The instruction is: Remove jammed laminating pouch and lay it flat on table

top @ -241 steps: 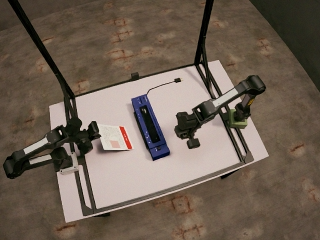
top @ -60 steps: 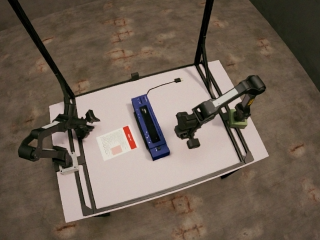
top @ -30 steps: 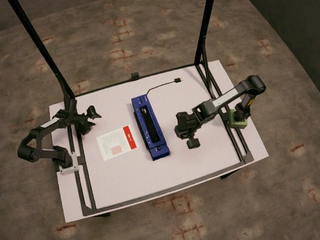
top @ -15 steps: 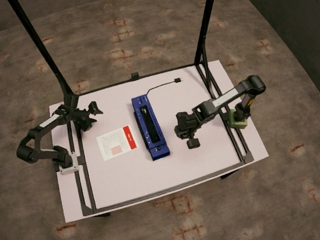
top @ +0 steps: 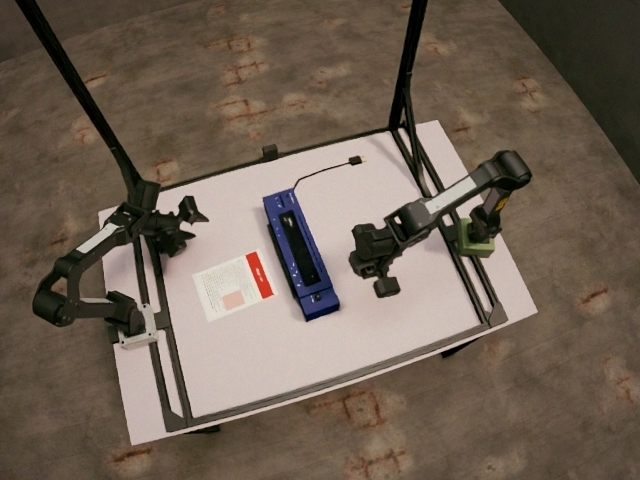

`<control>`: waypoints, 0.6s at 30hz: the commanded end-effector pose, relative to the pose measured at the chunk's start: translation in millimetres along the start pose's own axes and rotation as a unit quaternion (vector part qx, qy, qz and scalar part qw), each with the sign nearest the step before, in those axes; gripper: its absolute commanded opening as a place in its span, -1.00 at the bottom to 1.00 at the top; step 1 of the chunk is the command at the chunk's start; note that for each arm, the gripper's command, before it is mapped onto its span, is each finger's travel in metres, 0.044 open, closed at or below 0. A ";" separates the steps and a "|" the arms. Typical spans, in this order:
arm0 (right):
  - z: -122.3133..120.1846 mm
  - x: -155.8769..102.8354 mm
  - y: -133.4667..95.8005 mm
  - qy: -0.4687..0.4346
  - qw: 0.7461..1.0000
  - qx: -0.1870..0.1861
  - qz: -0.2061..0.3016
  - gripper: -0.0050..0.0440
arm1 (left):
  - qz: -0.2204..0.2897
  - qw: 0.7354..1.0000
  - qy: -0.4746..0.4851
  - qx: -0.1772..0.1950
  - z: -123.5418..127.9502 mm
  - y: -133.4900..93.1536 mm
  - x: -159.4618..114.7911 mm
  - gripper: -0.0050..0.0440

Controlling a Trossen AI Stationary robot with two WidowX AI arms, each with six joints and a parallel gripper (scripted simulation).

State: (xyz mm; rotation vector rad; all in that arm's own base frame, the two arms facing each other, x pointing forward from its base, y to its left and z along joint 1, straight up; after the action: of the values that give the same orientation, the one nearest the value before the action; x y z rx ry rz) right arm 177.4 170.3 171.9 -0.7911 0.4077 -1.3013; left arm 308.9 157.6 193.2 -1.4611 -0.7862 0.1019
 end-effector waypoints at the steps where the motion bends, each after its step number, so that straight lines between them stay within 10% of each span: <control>1: 2.7 -0.3 -2.7 0.006 1.000 0.009 0.003 0.60 | -0.014 1.000 0.001 -0.002 -0.8 -7.7 3.9 -1.00; 18: 4.8 -0.1 -3.4 0.006 1.000 0.009 0.004 0.60 | -0.014 1.000 0.001 -0.002 -0.8 -7.7 3.9 -1.00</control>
State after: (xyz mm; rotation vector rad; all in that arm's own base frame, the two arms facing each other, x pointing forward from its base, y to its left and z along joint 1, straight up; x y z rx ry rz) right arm 177.4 170.5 172.0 -0.7878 0.4076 -1.3019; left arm 308.9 157.6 193.2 -1.4611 -0.7862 0.1019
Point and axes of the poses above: on each arm, the point midway between the two fingers, 35 mm back from their tips, its own y axis out along the fingers, its own z axis across the jaws, x = y × z, the point moved 9 cm from there along -y, back along the fingers, and after that the axes turned 12 degrees about -y, right-handed, at the moved point
